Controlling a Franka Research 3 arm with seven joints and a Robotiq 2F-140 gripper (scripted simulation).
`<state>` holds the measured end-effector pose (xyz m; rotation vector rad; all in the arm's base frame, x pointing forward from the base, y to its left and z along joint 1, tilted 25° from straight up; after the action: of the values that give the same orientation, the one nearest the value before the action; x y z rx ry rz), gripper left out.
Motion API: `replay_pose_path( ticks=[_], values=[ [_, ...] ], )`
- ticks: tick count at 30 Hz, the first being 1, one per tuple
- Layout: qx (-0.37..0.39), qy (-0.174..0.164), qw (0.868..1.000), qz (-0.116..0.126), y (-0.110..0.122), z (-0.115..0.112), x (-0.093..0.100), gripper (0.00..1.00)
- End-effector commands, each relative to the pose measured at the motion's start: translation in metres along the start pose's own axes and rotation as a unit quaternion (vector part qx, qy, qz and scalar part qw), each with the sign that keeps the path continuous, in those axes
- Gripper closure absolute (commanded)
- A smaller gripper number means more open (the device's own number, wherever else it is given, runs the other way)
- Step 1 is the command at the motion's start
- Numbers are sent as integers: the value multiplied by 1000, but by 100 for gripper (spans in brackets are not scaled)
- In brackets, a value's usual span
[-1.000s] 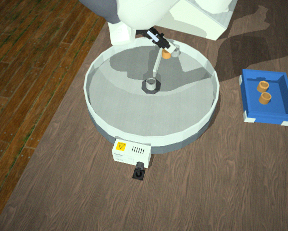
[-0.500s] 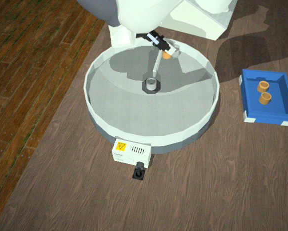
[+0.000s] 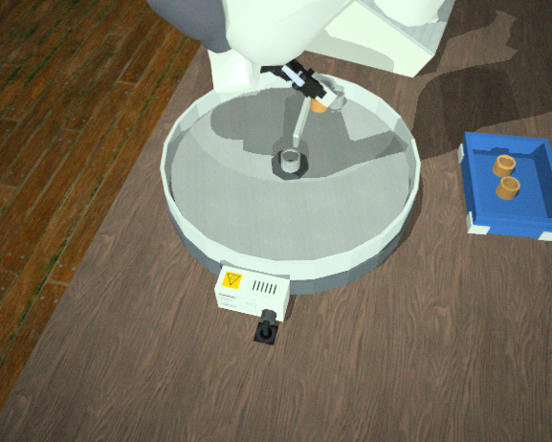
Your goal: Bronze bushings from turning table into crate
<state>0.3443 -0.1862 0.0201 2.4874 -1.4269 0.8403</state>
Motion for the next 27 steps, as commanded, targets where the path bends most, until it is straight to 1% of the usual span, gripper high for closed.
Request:
replay_pose_path(
  ticks=[1, 20, 21, 27],
  values=[
    [3, 2, 1000, 1, 0, 1, 0, 94],
    [3, 2, 1000, 1, 0, 1, 0, 94],
    [3, 2, 1000, 1, 0, 1, 0, 100],
    [3, 2, 1000, 1, 0, 1, 0, 100]
  ],
)
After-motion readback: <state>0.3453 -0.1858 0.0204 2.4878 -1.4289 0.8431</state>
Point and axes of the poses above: the point where the finger pads meet when closed, its own x axis back along the fingers, its own y axis across the jaws, z = x × y, the point moved 10 cm from there along x, back along the fingers, and after that the axes turned 13 degrees about -x, right-handed, at the moved point
